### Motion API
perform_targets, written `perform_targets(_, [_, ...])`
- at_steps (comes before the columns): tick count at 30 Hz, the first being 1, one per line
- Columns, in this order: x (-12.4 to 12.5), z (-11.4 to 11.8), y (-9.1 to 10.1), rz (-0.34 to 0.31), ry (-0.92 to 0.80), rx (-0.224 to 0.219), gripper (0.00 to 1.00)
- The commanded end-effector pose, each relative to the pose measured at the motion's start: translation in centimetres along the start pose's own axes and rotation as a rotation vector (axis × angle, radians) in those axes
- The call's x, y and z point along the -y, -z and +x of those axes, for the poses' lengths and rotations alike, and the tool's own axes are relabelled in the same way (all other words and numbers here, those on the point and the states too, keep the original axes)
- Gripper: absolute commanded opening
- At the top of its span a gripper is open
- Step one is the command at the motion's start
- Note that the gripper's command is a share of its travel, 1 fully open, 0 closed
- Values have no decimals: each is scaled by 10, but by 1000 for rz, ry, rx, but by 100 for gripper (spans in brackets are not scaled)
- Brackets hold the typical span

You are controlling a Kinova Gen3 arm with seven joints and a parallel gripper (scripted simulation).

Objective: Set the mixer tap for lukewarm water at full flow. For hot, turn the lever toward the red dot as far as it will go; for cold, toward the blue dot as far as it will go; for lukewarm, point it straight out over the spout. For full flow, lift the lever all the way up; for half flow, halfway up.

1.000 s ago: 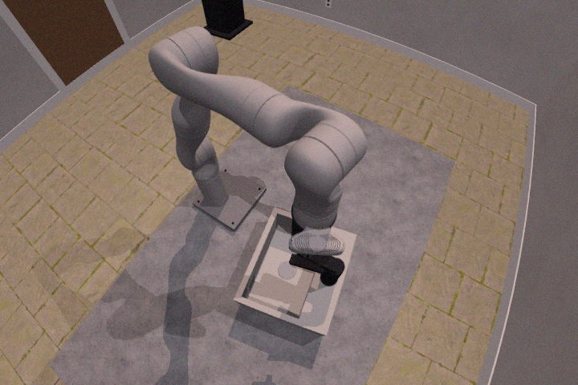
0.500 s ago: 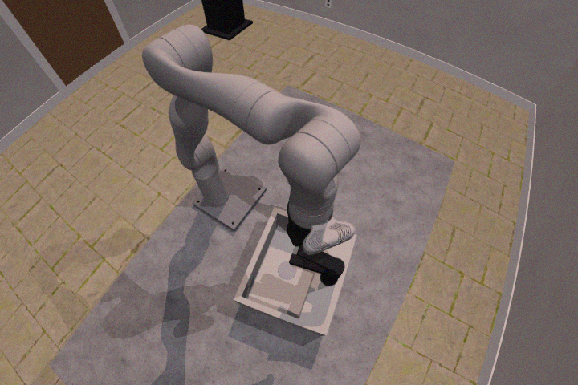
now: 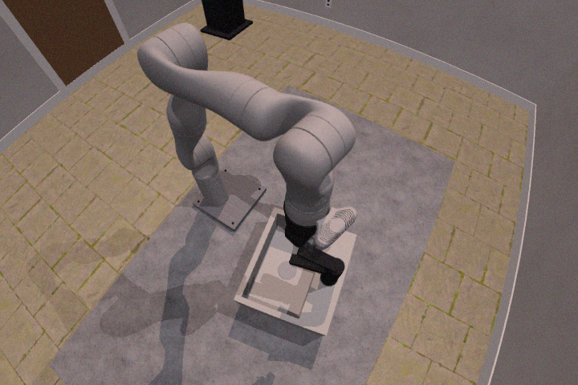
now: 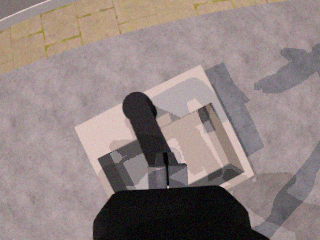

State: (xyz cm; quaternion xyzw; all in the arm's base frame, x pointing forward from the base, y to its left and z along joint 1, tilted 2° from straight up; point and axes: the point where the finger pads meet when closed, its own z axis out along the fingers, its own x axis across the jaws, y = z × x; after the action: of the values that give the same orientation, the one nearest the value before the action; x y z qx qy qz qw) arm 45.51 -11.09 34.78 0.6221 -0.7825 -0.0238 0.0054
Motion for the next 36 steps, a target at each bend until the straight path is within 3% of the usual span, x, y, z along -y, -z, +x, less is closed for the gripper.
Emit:
perform_targets(1, [-1,1,2,5,45,0,0])
perform_targets(20, [-7,-5,4,9,323,-6,0])
perform_targets(36, [-9,-6,5,10,401,-8,0])
